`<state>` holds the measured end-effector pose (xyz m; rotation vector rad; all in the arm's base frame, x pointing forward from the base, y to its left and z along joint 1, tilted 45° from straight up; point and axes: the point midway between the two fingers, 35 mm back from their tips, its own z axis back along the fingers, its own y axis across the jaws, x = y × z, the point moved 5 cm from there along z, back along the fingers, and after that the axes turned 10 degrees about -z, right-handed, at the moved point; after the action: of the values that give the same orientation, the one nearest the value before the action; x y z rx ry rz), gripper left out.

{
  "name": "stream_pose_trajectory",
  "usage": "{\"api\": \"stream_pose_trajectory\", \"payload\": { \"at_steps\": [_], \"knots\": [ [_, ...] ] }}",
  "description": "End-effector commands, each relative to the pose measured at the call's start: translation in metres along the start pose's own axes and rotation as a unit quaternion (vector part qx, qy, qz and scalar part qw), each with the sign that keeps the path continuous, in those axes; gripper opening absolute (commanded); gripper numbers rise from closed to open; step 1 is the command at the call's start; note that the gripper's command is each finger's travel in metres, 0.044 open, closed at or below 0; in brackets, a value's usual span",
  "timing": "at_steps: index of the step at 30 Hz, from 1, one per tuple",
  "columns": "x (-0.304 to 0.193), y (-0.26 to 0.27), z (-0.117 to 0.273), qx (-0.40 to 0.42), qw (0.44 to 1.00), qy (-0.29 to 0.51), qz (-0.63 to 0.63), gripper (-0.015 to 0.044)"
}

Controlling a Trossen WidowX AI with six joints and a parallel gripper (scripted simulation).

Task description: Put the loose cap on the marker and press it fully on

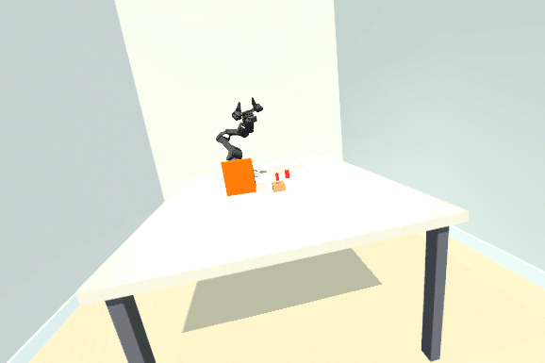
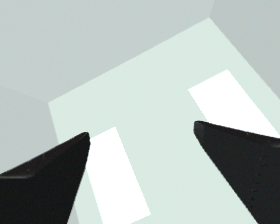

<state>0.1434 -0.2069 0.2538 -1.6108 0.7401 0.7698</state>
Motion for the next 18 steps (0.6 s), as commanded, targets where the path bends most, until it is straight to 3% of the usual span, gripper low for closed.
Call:
{"api": "stream_pose_trajectory", "payload": {
  "at_steps": [1, 6, 11, 18],
  "knots": [
    [0.002, -0.001, 0.0, -0.003, 1.0, -0.005, -0.006, 0.0374],
    [0.044, -0.035, -0.002, -0.043, 0.977, -0.145, -0.152, 0.0254],
    [0.093, -0.066, 0.012, -0.004, 0.896, -0.318, -0.31, 0.0254],
    [0.147, -0.09, 0.048, 0.16, 0.735, -0.479, -0.451, 0.0254]
  ]
}}
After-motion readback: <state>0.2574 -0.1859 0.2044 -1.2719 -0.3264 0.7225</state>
